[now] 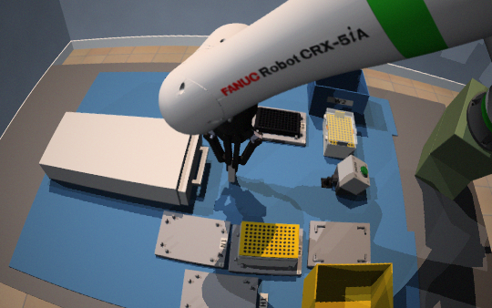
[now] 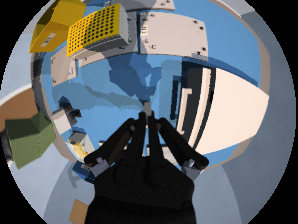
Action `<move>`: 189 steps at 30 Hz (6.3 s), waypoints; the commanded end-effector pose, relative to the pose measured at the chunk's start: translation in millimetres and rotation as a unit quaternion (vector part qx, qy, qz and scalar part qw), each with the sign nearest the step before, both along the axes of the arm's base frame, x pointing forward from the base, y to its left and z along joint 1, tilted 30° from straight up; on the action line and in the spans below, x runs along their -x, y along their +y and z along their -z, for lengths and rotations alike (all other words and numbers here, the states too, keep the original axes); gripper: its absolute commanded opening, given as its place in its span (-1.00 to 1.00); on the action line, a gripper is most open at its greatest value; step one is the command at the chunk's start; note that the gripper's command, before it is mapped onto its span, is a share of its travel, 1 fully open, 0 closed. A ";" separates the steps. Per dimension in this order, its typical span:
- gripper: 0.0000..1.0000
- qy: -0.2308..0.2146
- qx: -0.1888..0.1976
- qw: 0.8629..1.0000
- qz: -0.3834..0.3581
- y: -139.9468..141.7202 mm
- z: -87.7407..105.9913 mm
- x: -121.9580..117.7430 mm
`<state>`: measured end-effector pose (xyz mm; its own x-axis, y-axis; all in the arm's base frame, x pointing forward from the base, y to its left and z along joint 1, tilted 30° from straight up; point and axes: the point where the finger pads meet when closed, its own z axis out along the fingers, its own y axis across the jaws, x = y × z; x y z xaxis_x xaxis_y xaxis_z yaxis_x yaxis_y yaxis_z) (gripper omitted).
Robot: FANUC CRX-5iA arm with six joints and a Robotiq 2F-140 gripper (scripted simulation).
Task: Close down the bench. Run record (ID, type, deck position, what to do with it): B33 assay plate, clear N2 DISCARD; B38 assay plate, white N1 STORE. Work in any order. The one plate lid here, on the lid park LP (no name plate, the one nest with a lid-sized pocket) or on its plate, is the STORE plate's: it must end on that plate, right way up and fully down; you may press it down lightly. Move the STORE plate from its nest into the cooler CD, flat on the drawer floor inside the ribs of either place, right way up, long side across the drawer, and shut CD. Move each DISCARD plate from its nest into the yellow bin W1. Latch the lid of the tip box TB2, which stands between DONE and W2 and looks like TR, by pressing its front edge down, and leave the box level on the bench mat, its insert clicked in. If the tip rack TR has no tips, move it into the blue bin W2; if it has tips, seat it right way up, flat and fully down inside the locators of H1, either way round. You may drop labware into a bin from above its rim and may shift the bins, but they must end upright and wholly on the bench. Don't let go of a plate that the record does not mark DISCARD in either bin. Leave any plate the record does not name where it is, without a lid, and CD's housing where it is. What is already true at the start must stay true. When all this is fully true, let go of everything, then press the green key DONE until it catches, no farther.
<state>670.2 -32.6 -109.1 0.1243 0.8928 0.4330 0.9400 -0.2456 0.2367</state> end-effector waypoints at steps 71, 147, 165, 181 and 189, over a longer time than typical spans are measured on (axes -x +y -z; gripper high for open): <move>-1.00 0.000 0.000 1.000 0.000 -26.4 -61.1 24.4; 0.33 0.186 -0.157 0.869 0.430 -158.5 -65.3 10.1; 0.33 0.262 -0.220 0.720 0.603 -215.2 -50.8 -2.9; 0.33 0.263 -0.222 0.716 0.607 -241.9 -44.0 -9.0; 0.33 0.263 -0.222 0.716 0.607 -239.9 -39.4 -10.7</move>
